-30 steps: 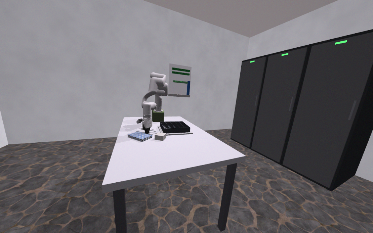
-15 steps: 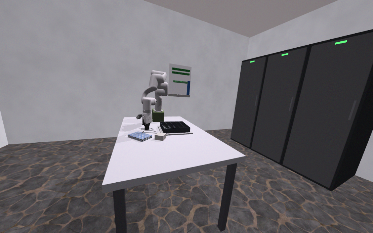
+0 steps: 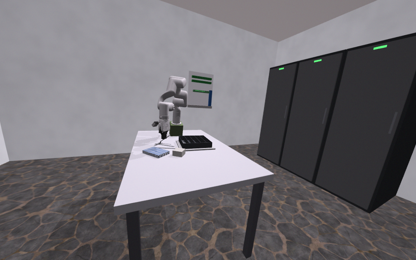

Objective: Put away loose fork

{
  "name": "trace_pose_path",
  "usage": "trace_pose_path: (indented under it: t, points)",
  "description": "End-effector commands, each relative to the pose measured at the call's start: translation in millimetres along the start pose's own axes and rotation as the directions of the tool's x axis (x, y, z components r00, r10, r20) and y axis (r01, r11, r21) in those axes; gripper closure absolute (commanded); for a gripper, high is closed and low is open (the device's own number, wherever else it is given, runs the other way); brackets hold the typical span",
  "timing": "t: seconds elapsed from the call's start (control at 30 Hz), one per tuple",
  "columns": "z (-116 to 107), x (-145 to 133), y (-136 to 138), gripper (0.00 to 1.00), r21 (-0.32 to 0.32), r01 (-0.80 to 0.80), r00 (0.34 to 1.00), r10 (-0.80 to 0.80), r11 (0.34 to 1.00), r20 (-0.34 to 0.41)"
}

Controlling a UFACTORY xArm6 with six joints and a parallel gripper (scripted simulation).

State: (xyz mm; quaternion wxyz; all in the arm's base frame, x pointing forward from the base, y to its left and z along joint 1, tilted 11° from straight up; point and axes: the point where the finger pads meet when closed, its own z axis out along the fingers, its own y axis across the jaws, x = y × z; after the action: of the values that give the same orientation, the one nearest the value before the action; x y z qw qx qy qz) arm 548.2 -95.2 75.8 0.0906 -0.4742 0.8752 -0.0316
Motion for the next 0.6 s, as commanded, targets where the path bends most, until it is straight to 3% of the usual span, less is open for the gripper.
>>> trace_pose_path:
  t: [0.0, 0.23, 0.57]
  points:
    - [-19.2, -0.7, -1.5, 0.94, 0.005, 0.0, 1.0, 0.0, 1.0, 0.002]
    - [-32.8, -0.7, -1.4, 0.94, 0.005, 0.0, 1.0, 0.0, 1.0, 0.002]
    - [-35.9, -0.7, -1.4, 0.94, 0.005, 0.0, 1.0, 0.0, 1.0, 0.002]
